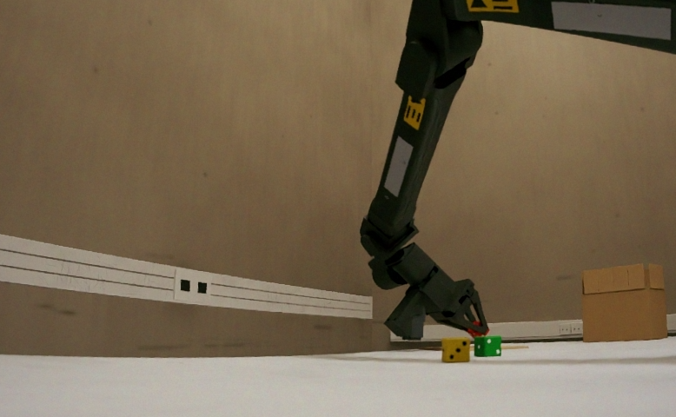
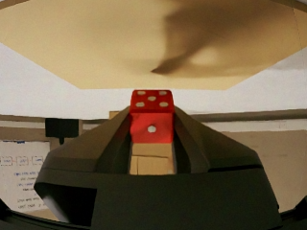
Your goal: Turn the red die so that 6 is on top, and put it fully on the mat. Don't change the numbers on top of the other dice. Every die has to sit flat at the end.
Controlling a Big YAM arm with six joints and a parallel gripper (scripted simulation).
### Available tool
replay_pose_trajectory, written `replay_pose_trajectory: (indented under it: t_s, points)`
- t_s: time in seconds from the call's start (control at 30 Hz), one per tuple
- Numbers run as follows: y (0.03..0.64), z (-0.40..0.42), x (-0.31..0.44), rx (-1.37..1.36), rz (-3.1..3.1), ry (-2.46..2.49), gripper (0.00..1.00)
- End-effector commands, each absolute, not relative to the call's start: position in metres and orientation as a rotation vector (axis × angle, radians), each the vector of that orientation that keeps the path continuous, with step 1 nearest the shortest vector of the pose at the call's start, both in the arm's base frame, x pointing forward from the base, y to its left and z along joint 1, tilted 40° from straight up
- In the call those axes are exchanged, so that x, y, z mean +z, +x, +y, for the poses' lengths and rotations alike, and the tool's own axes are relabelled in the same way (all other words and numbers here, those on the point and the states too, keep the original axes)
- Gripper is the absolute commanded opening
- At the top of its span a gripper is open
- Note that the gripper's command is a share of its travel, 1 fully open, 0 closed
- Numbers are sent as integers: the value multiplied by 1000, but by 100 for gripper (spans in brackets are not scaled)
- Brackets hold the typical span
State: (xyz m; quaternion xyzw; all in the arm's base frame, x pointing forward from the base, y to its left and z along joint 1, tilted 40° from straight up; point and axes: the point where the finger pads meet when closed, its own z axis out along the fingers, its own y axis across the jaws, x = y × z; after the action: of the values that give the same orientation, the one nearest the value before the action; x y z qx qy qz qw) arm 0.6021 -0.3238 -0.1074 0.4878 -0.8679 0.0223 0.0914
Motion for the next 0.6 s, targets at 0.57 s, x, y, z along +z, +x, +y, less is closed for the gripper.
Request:
replay_pose_trajectory:
  t_s: [0.57]
  points:
    - [623, -317, -111, 110, -2600, 1449, 20]
